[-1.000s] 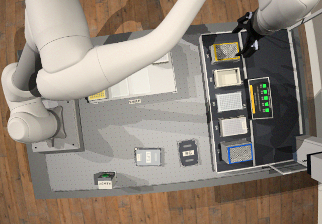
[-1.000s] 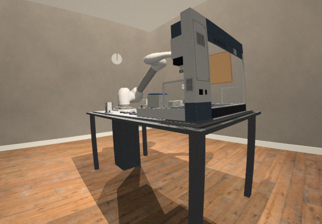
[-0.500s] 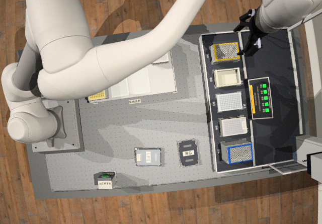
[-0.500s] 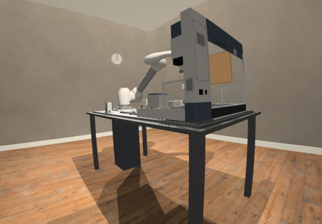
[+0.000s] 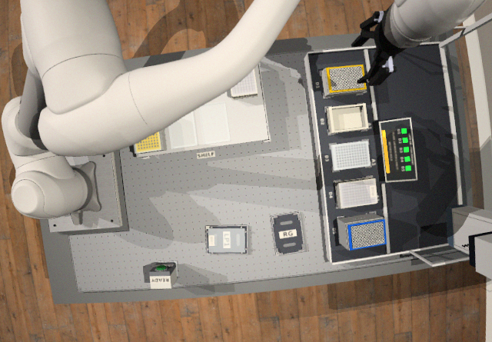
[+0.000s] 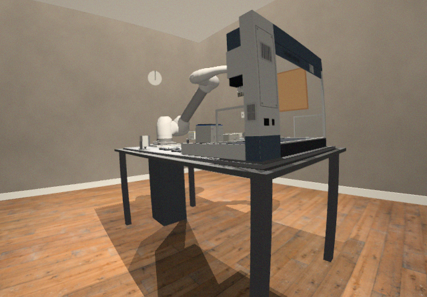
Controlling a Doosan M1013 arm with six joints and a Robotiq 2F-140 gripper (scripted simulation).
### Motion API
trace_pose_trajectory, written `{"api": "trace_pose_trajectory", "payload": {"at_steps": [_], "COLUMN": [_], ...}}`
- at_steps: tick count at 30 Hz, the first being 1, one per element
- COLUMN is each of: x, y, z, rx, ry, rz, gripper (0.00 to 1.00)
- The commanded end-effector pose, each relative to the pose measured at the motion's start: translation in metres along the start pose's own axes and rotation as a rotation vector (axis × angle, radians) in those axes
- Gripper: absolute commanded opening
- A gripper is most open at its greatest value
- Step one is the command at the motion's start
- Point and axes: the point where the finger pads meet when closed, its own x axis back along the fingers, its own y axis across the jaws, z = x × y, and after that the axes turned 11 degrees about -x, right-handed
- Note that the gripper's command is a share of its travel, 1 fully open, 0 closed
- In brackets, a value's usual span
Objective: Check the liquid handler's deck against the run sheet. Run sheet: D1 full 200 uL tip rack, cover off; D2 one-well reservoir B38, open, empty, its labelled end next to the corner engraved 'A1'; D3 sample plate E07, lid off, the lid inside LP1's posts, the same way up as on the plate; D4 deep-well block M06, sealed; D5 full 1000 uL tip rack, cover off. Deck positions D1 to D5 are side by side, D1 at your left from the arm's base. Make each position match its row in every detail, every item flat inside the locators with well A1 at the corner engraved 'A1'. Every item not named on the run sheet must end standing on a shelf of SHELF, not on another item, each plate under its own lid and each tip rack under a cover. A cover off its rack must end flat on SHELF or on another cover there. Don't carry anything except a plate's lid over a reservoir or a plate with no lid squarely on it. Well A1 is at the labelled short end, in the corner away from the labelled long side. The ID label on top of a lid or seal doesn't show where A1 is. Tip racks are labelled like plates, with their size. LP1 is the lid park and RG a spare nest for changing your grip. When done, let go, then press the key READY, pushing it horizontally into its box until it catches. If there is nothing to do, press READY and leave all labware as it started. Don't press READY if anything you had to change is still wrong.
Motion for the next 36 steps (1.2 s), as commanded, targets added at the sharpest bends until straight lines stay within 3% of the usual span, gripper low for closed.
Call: {"api": "trace_pose_trajectory", "payload": {"at_steps": [1,29,36], "x": [0.005,0.030,0.030], "y": [0.002,0.025,0.050], "z": [-0.013,-0.138,-0.134], "rx": [0.000,0.000,0.004], "ry": [0.003,0.003,0.003], "rz": [0.002,0.002,0.002], "gripper": [0.66,0.66,0.66]}}
